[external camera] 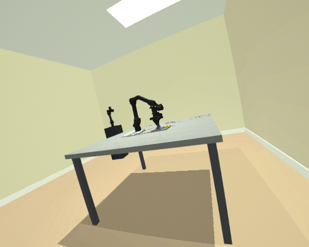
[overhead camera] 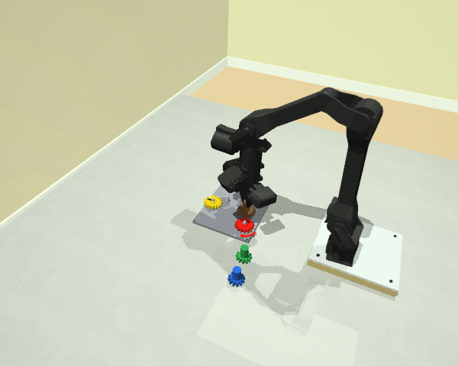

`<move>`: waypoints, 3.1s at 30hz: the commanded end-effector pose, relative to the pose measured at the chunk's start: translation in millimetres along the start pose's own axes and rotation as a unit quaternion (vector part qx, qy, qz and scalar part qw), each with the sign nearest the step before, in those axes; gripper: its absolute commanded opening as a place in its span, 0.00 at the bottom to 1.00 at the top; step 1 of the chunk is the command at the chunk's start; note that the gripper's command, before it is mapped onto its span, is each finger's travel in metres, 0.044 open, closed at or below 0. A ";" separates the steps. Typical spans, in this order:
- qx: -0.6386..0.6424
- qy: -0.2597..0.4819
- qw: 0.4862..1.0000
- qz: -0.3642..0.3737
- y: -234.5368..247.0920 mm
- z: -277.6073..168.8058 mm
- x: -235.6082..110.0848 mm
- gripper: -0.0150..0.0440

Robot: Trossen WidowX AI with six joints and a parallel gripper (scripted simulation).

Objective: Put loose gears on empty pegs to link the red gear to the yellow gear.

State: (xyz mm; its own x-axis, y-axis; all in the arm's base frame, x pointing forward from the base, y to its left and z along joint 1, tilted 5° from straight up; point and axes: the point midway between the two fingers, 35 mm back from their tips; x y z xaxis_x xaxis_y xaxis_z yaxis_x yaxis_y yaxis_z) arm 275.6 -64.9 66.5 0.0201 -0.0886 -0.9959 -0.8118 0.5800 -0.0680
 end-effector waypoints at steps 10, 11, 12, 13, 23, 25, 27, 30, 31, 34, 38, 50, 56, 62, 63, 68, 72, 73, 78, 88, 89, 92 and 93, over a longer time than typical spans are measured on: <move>-0.087 0.002 0.996 0.000 0.7 0.5 2.8 0.25; -0.099 0.002 0.995 0.000 0.9 0.5 3.0 0.25; -0.111 0.002 0.994 0.001 1.1 0.4 3.2 0.25; -0.122 0.002 0.993 0.001 1.2 0.3 3.3 0.25; -0.176 0.002 0.984 0.001 0.4 -0.6 5.1 0.25; -0.169 0.002 0.986 0.001 0.2 -0.3 5.4 0.25; -0.157 0.002 0.988 0.001 0.2 0.0 5.8 0.25; -0.133 0.002 0.991 0.001 0.3 0.4 6.4 0.25; -0.124 0.002 0.992 0.001 0.4 0.4 6.6 0.25; -0.089 0.002 0.996 0.000 0.9 0.4 6.9 0.25; -0.041 0.002 0.999 0.000 1.1 -0.1 6.9 0.25; -0.075 0.002 0.997 0.000 0.5 -1.2 -0.7 0.49; -0.080 0.002 0.997 0.000 0.0 -1.0 -33.4 0.49; -0.067 0.001 0.998 0.002 4.4 6.7 -34.3 0.58; -0.054 0.000 0.999 0.002 9.2 16.4 -34.3 0.62; 0.030 -0.005 1.000 0.005 47.5 72.1 -34.4 0.85; 0.096 -0.006 0.995 0.008 86.9 109.0 -34.8 1.00; 0.113 -0.006 0.994 0.008 97.8 116.9 -34.8 1.00; 0.176 -0.005 0.984 0.010 142.4 142.5 -35.0 1.00; 0.203 -0.004 0.979 0.010 164.4 152.5 -35.1 1.00; 0.203 -0.004 0.979 0.010 164.4 152.5 -35.1 1.00; 0.203 -0.004 0.979 0.010 164.6 152.6 -27.1 1.00; 0.203 -0.004 0.979 0.010 164.6 152.6 -27.1 1.00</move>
State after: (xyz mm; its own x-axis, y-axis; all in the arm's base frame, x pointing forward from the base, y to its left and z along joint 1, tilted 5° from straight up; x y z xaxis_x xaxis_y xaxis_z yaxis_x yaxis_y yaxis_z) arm 233.8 156.7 79.5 0.0256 -0.0654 -0.9975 -0.5188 0.8521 -0.0692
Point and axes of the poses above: the point midway between the two fingers, 35 mm back from their tips, its own x axis out along the fingers, its own y axis across the jaws, z = x × y, and after that the axes turned 6 degrees about -x, right-handed
